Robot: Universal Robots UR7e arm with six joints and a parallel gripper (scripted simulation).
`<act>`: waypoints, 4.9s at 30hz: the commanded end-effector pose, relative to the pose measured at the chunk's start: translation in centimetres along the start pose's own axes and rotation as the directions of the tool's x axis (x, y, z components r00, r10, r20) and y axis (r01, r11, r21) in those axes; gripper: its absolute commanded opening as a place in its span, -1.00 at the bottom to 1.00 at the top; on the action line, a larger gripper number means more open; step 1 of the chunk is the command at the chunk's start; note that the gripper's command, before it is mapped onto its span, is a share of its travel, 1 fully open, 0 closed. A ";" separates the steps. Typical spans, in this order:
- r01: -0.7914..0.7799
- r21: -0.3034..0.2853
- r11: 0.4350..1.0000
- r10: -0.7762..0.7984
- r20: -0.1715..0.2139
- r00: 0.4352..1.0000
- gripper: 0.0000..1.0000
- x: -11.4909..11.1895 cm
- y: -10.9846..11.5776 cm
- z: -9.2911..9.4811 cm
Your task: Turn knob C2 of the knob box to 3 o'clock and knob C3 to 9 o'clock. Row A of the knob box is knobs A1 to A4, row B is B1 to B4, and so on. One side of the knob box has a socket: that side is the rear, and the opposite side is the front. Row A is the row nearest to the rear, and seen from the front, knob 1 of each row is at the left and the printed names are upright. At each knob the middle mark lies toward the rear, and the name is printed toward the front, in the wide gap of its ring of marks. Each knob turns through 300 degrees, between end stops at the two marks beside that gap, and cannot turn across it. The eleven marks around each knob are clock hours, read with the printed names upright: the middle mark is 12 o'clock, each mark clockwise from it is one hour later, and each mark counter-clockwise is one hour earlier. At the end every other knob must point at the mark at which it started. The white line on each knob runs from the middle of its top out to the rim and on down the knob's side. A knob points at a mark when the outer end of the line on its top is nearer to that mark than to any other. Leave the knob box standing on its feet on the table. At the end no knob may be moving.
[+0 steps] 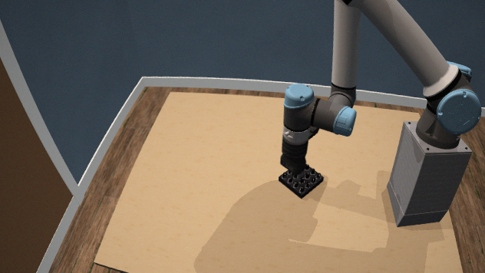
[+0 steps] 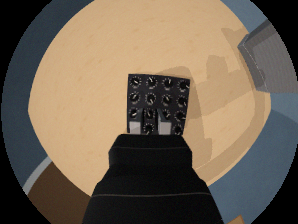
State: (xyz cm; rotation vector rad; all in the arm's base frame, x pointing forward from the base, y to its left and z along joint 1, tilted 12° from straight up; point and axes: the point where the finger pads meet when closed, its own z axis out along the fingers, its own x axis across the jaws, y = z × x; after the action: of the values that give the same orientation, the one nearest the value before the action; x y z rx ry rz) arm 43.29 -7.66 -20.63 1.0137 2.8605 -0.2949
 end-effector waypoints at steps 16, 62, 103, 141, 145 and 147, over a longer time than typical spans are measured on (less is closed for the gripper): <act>0.000 -0.001 1.000 0.000 0.001 1.000 -0.07 -0.1 0.0 0.1; 0.000 -0.001 1.000 0.000 0.001 1.000 -0.40 -0.1 0.0 0.1; -0.142 -0.001 0.990 0.142 0.001 0.990 -0.40 -0.1 0.0 0.1; -0.716 -0.002 0.698 0.716 0.001 0.698 -0.40 -0.1 0.0 0.1; -0.779 -0.002 0.627 0.779 0.000 0.627 -0.40 -0.1 0.0 0.1; -0.807 -0.002 0.590 0.807 0.000 0.590 -0.40 -0.1 0.0 0.1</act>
State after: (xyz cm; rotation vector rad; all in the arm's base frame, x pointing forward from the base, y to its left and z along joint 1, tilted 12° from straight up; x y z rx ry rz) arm 43.30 -7.69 -20.75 2.0433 2.1577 -0.2034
